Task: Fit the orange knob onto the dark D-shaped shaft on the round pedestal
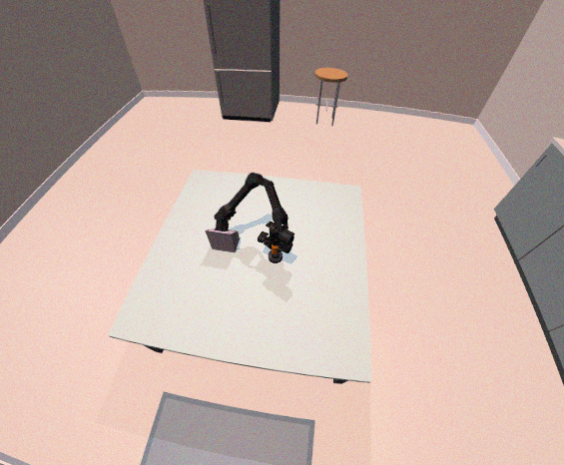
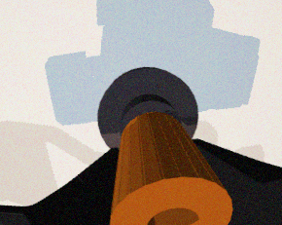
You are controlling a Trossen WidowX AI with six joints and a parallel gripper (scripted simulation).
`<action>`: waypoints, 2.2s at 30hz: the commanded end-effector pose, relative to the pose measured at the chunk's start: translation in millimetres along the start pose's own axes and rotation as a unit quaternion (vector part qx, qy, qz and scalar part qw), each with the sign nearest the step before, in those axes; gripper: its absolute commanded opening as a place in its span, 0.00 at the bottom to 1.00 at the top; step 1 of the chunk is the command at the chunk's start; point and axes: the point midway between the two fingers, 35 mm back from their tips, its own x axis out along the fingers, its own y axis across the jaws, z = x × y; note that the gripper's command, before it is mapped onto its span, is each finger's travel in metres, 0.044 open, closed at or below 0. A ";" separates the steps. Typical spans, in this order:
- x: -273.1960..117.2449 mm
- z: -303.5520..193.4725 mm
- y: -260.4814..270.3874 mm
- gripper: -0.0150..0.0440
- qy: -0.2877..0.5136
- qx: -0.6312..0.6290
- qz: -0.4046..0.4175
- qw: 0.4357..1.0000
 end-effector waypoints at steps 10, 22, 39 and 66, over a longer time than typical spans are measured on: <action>0.9 0.3 -0.1 0.25 0.000 -0.013 -0.001 1.000; 1.2 0.3 -0.1 0.25 0.000 0.013 -0.001 1.000; -6.2 1.4 -0.3 0.25 0.000 0.001 -0.001 1.000; -4.1 1.4 -1.1 0.25 0.000 -0.026 -0.001 1.000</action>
